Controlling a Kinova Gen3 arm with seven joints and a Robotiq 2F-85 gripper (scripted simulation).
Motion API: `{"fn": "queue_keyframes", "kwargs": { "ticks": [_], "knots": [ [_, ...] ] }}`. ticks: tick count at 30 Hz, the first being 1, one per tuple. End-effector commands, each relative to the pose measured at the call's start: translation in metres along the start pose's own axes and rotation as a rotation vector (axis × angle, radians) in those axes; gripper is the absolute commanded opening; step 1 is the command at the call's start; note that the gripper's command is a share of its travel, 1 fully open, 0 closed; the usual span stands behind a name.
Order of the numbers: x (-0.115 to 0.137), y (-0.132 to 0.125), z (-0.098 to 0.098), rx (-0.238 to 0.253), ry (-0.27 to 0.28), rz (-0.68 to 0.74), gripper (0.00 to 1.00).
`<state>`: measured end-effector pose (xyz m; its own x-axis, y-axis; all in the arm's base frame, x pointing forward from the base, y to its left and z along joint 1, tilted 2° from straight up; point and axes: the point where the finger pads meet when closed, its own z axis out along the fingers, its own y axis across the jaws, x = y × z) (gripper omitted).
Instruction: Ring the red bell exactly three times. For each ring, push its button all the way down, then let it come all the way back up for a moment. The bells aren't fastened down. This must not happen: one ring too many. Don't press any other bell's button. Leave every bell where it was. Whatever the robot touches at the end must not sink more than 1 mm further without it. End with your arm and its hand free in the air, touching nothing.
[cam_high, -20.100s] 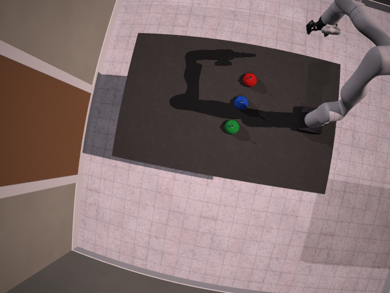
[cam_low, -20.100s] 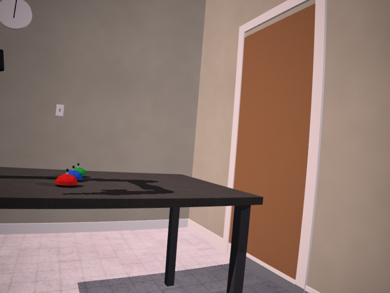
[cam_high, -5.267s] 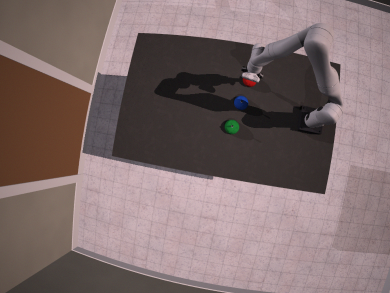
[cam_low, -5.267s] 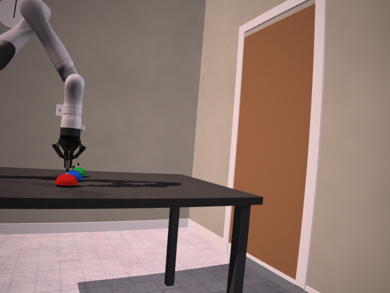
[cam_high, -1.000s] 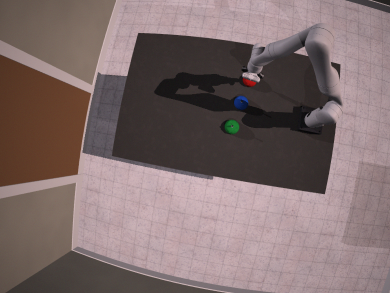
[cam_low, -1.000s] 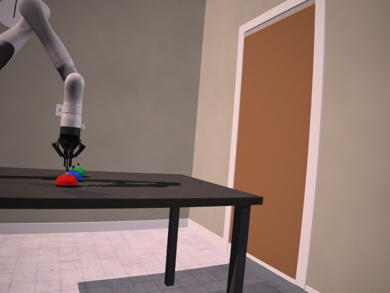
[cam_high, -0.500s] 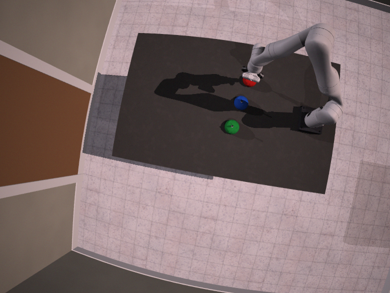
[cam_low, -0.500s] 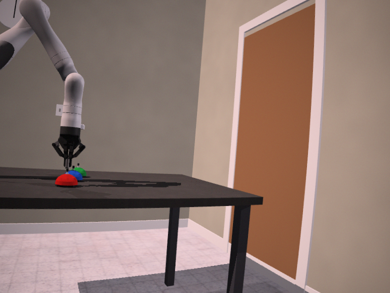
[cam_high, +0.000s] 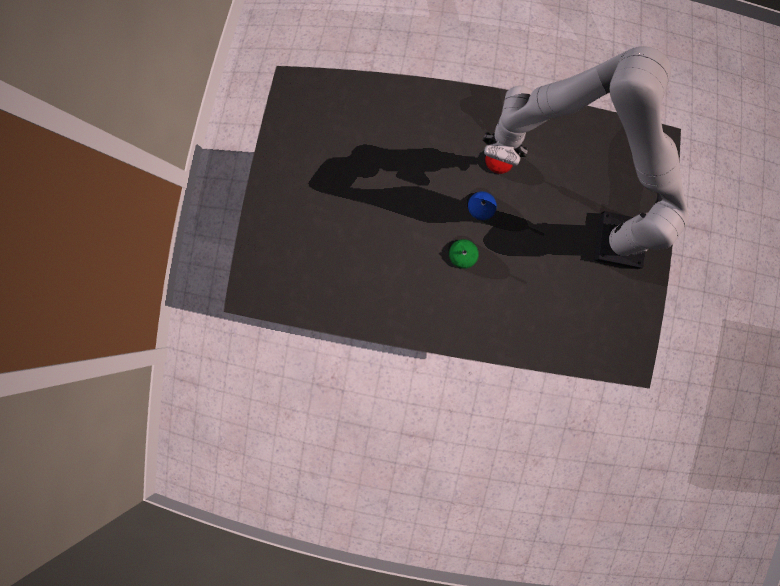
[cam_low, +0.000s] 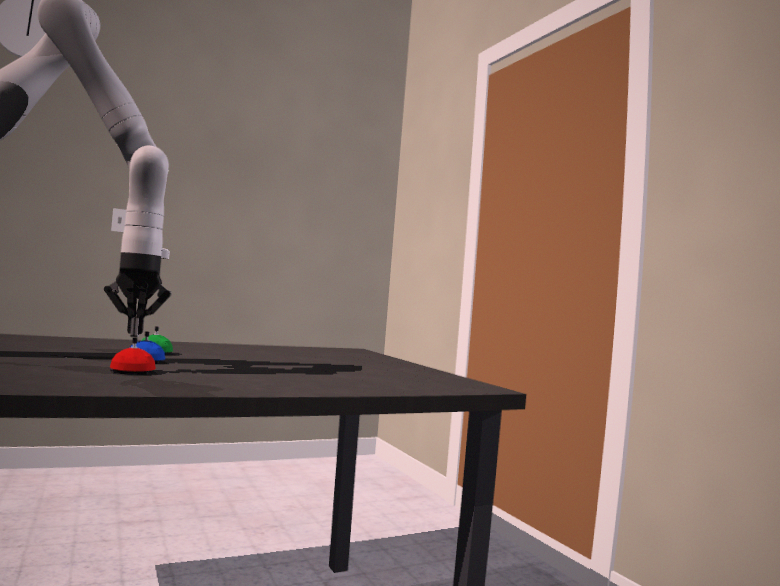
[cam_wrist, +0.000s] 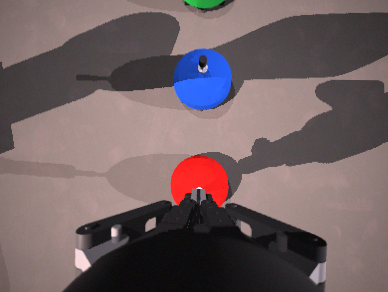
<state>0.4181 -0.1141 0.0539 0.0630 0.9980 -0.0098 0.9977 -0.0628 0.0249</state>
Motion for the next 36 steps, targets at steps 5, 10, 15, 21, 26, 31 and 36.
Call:
{"fn": "queue_keyframes", "kwargs": {
  "ticks": [5, 10, 15, 21, 26, 31, 36],
  "knots": [
    [-0.0003, 0.0009, -0.0033, -0.002, 0.000, 0.000, 0.00],
    [-0.0005, 0.0012, -0.0054, -0.002, 0.000, 0.000, 0.00],
    [-0.0006, 0.0014, -0.0066, -0.002, 0.000, 0.000, 0.00],
    [-0.0006, 0.0014, -0.0066, -0.002, 0.000, 0.000, 0.00],
    [-0.0006, 0.0014, -0.0066, -0.002, 0.000, 0.000, 0.00],
    [-0.0006, 0.0014, -0.0066, -0.002, 0.000, 0.000, 0.00],
    [-0.0006, 0.0014, -0.0066, -0.002, 0.000, 0.000, 0.00]
  ]
}}
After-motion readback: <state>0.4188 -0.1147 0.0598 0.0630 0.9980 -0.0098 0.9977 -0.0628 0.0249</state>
